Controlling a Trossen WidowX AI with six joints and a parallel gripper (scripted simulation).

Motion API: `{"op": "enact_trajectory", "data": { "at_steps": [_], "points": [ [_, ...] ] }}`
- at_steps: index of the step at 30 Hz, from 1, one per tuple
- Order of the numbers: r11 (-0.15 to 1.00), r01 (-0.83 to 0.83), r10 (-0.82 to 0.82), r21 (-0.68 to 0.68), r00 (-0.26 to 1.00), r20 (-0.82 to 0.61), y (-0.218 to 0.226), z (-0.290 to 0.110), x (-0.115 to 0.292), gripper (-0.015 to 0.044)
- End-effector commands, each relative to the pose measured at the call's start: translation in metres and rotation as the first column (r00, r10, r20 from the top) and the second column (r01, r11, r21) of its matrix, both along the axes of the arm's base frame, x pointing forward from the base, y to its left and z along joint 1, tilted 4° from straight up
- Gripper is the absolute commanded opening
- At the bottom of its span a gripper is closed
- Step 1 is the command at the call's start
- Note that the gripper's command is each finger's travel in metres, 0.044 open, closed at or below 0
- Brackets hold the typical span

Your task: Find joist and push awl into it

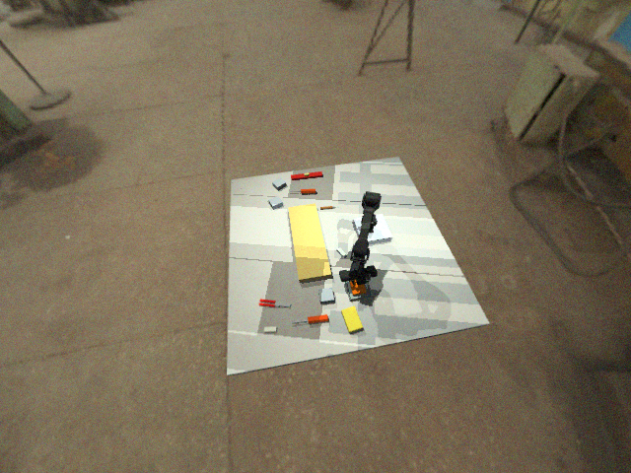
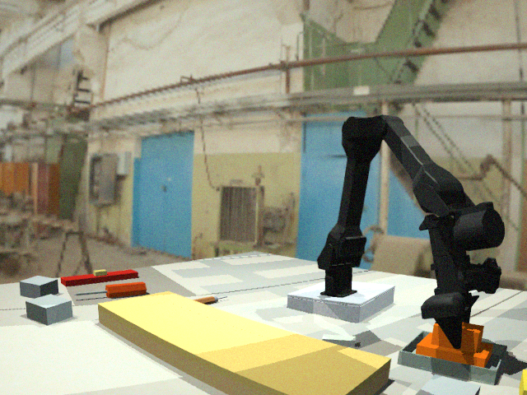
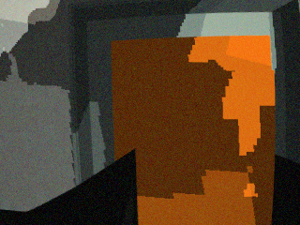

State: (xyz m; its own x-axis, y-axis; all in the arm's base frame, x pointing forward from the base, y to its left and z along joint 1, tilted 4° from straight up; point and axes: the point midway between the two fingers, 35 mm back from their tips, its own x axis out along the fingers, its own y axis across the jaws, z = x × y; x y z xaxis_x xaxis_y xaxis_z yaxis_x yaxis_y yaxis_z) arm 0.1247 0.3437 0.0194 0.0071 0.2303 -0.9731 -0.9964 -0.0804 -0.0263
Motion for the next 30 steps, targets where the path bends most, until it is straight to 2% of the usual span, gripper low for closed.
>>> {"op": "enact_trajectory", "data": {
  "at_steps": [1,3,15,20,25,28,29,30],
  "points": [
    [1.000,-0.006,0.006,0.005,1.000,-0.001,0.000,-0.006,0.000,0.0000],
    [1.000,-0.006,0.006,0.005,1.000,-0.001,0.000,-0.006,0.000,0.0000],
    [1.000,0.000,0.000,-0.002,1.000,-0.001,-0.001,-0.004,0.000,0.0315],
    [1.000,0.000,0.000,-0.002,1.000,-0.001,0.004,0.031,0.000,0.0440],
    [1.000,0.000,0.000,-0.003,1.000,-0.002,0.003,0.089,-0.003,0.0440],
    [1.000,0.000,0.000,-0.003,1.000,-0.002,0.003,0.092,-0.003,0.0440],
    [1.000,-0.002,0.002,0.002,1.000,0.000,0.006,0.074,0.000,0.0440],
    [1.000,0.007,-0.007,0.003,1.000,0.000,0.004,0.074,0.004,0.0440]
  ]
}}
